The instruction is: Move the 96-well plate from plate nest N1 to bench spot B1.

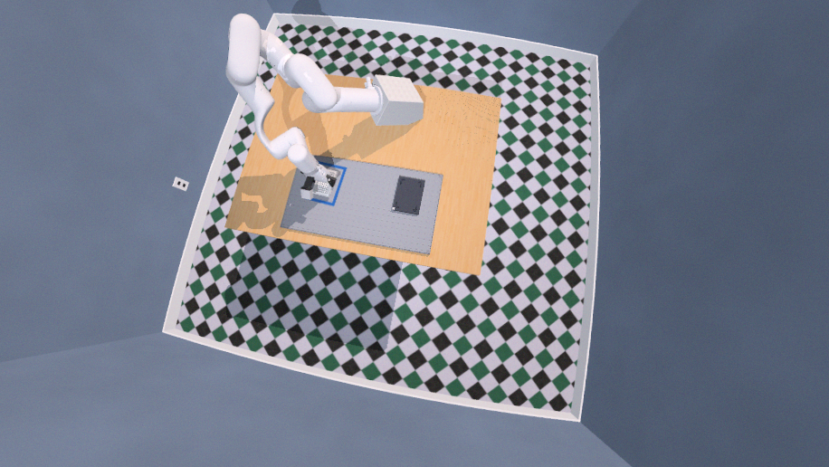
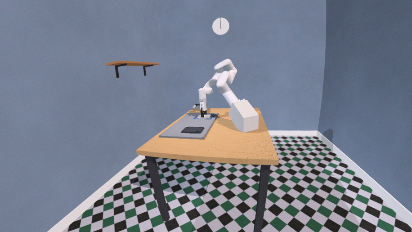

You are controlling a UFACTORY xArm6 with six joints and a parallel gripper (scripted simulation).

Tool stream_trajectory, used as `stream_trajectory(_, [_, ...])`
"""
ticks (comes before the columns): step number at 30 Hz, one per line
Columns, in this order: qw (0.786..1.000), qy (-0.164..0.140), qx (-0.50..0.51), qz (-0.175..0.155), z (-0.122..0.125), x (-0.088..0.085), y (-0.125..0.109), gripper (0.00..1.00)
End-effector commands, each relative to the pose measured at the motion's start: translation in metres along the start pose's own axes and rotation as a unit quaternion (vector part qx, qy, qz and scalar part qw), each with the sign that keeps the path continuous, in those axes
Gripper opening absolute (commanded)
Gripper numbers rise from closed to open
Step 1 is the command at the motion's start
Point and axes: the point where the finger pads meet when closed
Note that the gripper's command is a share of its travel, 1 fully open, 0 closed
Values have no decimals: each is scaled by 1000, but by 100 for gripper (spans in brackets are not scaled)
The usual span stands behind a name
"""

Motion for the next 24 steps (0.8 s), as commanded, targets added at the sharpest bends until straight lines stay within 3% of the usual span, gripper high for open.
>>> stream_trajectory(1, [1000, 0, 0, 1, 0, 0, 1, 0])
stream_trajectory(6, [1000, 0, 0, 1, 0, 1, 1, 0])
stream_trajectory(7, [1000, 0, 0, 1, 0, 2, 1, 100])
stream_trajectory(24, [1000, 0, 0, 1, 0, 2, 1, 100])
Point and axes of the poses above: the point where the finger pads meet when closed, its own x axis out along the fingers, its own z axis across the jaws, y = z × x, and after that the axes turned 9 degrees about -x, right-handed
